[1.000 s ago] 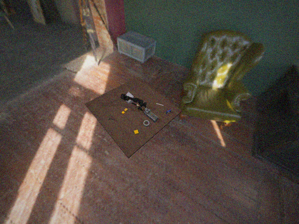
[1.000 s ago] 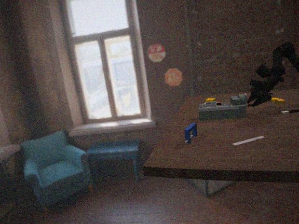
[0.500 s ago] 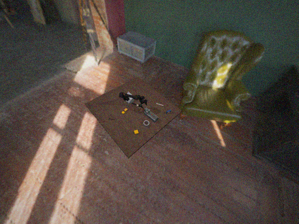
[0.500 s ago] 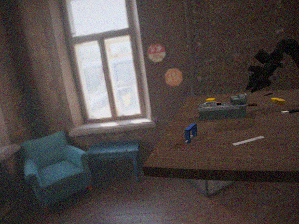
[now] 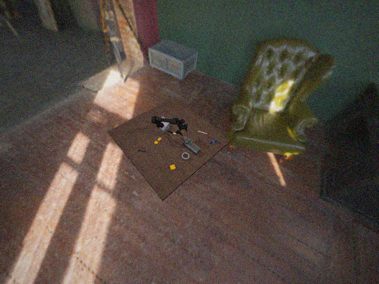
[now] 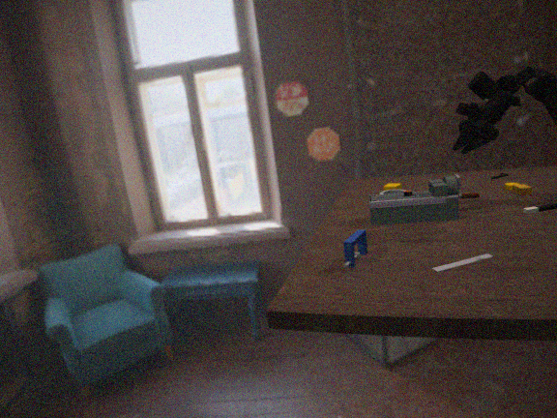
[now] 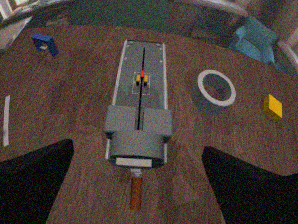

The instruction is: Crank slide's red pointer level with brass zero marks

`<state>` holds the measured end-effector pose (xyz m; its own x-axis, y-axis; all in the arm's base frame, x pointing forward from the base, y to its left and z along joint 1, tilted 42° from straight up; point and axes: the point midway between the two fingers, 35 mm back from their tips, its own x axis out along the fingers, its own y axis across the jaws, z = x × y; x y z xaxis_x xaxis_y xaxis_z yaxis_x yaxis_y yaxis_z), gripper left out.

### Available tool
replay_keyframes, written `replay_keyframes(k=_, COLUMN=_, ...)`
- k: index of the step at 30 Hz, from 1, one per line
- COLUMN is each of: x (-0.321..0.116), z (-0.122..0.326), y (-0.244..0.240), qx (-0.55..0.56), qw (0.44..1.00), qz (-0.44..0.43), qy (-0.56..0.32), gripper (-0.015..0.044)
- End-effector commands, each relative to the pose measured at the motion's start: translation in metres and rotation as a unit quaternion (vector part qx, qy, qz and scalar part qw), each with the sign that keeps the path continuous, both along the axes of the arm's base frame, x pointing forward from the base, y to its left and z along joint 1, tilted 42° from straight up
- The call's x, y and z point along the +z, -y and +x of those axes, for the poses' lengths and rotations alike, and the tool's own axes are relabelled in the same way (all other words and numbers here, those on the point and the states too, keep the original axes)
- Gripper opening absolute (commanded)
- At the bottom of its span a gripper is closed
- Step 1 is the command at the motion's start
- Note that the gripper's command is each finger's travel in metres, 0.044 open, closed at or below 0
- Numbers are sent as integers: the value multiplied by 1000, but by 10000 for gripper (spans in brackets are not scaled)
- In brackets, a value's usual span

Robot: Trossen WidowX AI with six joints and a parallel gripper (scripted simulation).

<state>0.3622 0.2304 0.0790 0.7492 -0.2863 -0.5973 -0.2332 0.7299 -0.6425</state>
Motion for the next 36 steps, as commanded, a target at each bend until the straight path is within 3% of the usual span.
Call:
replay_keyframes(k=1, x=2, z=14, y=-7, qx=-5, qw=1000, qz=7, qy=-7, gripper=440)
replay_keyframes(k=23, x=-1, z=89, y=-20, qx=-29, qw=998, qz=28, qy=-48, gripper=440)
replay_keyframes(k=30, x=-36, z=102, y=9, qx=-31, qw=998, qz=29, qy=-51, gripper=440)
replay_keyframes(k=36, x=-39, z=104, y=12, qx=-31, qw=998, qz=29, qy=-52, gripper=440)
